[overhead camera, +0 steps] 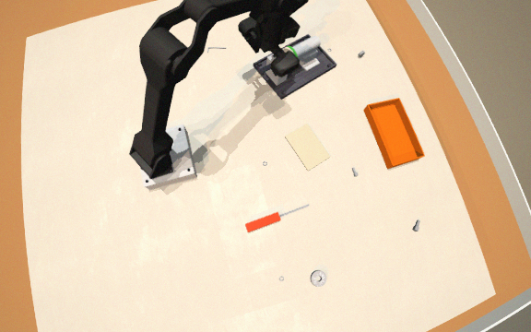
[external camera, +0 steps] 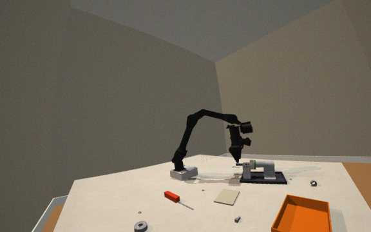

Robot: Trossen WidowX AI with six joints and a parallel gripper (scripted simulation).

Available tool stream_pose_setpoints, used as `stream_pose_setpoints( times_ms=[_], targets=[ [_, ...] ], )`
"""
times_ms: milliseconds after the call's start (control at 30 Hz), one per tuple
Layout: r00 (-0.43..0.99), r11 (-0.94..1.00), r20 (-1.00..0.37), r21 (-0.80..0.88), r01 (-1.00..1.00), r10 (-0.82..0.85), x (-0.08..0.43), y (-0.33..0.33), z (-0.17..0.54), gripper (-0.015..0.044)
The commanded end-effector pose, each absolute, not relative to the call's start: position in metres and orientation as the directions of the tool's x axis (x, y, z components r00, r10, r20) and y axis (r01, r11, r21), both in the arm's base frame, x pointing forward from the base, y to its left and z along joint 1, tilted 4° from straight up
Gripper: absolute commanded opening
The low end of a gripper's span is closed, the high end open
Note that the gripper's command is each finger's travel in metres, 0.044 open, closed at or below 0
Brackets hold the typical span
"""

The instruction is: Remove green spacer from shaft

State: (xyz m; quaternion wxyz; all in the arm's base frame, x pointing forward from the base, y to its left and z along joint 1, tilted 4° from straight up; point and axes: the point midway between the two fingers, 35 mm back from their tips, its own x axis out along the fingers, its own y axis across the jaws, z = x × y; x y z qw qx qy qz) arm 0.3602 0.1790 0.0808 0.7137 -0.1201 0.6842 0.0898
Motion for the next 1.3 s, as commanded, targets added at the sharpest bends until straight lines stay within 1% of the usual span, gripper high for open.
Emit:
stream_pose_setpoints(
  times_ms=[0,267,600,1267],
  targets=[
    [0.151,0.95,-0.988,-0.059,-0.306,-0.013,0.358,0.18,0.077,0.044],
    [0.399,0.948,-0.914,-0.066,-0.31,0.067,0.346,0.179,0.069,0.044],
    [0.656,0.953,-0.737,-0.053,-0.297,0.163,0.315,0.164,0.065,0.044],
    [0.671,0.954,-0.722,-0.051,-0.296,0.169,0.312,0.163,0.065,0.044]
  ],
)
